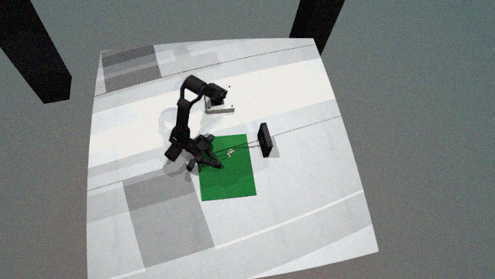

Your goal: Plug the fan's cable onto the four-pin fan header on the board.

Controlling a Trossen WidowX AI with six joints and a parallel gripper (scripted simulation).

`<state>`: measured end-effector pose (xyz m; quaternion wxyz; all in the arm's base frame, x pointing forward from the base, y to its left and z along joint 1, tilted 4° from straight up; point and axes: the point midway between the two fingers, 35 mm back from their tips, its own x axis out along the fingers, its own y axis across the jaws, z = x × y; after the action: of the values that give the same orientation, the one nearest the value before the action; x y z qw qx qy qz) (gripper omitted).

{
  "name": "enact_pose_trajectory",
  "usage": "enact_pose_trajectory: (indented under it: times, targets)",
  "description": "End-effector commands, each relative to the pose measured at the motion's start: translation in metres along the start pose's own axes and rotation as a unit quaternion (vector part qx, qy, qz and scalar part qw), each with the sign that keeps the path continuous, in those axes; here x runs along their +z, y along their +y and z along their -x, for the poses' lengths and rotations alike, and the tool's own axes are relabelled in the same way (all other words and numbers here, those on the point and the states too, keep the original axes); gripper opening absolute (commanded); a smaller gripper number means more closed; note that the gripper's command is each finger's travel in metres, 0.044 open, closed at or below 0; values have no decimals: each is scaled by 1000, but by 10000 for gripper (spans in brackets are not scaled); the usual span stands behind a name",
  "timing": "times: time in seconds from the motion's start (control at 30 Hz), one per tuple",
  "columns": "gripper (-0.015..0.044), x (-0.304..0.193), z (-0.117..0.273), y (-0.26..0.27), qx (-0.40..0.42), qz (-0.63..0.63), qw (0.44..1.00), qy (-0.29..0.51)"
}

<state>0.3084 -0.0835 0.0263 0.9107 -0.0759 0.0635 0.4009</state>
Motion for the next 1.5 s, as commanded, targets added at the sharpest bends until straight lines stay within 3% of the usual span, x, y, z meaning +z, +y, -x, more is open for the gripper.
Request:
enact_pose_trajectory:
  times: [0.0,0.7,0.9,1.47]
  targets:
    - [0,0,0,0,0,0,1000,0]
    - [0,0,0,0,0,0,1000,0]
    - [140,0,0,0,0,0,1000,0]
    - [140,0,0,0,0,0,1000,0]
